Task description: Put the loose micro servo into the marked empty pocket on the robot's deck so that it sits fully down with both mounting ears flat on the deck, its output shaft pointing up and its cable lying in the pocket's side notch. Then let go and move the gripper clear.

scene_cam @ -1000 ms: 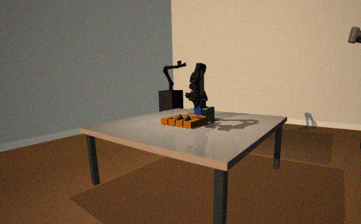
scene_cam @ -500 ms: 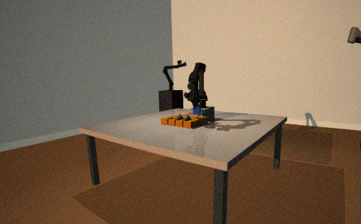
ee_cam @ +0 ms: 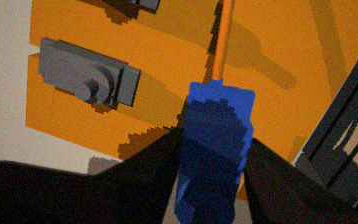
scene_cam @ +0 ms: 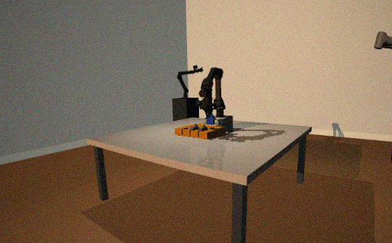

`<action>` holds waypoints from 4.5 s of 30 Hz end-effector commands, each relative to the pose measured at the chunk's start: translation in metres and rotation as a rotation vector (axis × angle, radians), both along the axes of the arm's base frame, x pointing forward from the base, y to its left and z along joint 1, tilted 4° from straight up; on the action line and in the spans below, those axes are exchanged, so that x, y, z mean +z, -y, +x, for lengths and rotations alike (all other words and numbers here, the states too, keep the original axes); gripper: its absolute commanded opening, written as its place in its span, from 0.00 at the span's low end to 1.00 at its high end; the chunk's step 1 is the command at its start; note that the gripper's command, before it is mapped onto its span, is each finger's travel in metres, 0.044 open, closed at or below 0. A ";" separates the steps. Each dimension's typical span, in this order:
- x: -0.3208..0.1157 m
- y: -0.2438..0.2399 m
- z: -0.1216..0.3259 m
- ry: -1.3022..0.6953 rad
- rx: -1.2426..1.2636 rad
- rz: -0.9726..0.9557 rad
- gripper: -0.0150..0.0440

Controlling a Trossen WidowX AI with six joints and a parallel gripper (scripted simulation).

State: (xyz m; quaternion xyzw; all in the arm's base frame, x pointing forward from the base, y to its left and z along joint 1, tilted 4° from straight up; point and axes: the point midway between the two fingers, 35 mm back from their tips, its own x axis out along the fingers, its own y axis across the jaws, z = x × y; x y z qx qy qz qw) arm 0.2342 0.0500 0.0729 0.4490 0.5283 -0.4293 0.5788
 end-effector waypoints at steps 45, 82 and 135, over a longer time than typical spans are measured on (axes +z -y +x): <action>0.004 0.134 0.001 -0.005 0.323 -0.032 0.25; 0.004 0.134 0.001 -0.033 1.340 -0.107 0.25; -0.006 0.134 0.112 -0.026 1.340 -0.112 0.25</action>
